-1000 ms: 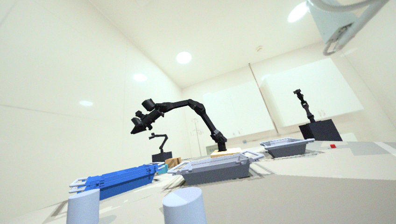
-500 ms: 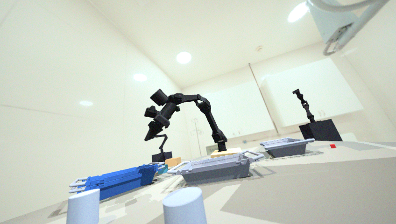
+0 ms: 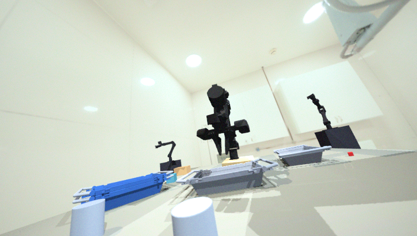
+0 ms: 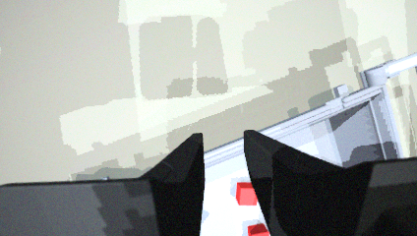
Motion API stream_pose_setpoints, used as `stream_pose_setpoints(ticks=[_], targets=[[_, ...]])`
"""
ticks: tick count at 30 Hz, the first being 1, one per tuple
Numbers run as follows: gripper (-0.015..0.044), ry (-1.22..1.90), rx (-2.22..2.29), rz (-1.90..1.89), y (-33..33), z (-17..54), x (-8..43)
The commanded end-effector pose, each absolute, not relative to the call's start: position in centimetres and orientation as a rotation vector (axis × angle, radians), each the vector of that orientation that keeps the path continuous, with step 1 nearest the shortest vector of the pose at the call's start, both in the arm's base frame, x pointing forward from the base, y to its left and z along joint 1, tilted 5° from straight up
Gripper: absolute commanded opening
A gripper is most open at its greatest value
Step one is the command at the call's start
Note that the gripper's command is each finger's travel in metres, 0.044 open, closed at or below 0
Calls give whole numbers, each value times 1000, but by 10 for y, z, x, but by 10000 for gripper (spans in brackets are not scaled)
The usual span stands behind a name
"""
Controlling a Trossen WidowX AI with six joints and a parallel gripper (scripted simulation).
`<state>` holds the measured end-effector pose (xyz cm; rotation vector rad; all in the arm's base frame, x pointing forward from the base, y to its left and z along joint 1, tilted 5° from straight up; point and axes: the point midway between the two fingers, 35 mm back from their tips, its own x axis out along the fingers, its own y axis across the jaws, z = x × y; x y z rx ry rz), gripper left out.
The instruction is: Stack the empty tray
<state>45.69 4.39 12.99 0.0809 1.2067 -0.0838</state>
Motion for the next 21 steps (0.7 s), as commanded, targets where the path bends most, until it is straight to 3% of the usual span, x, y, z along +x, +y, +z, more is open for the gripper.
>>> stream_pose_setpoints(ticks=[1, 7, 21], targets=[[89, 1328, 17, 49, 107, 118, 423], [89, 1474, -91, 207, 178, 111, 368], [89, 1478, -94, 211, 183, 82, 369]])
